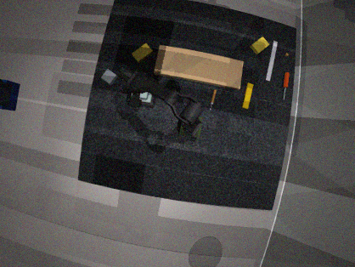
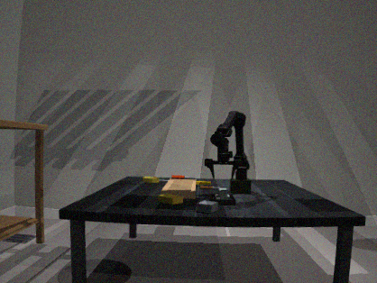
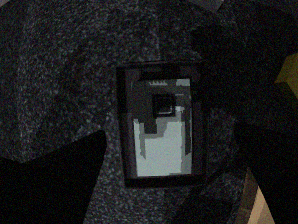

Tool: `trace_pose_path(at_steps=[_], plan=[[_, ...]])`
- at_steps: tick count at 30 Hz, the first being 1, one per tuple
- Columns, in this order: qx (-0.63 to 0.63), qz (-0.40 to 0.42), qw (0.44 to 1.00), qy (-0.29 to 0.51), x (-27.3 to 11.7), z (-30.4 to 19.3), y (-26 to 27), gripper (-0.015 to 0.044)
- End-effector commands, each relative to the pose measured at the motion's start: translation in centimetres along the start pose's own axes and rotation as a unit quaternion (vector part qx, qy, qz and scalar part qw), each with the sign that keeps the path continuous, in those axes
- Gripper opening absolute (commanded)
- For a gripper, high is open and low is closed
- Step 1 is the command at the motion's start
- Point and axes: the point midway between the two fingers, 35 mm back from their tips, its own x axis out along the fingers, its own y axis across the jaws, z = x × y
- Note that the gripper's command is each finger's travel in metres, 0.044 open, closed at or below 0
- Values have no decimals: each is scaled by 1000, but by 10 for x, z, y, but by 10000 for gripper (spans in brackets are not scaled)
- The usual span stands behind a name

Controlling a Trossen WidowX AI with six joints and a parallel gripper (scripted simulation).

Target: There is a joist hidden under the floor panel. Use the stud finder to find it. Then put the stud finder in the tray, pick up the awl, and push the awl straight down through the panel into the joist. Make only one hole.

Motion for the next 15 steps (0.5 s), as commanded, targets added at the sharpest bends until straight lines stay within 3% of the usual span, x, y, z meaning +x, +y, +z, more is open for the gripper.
trace_pose_path(at_steps=[1,8,15], plan=[[4,-1,1000,1,0,-2,-2,440],[166,-36,985,34,-7,-74,-84,440],[345,-67,934,70,-21,-176,-140,440]])
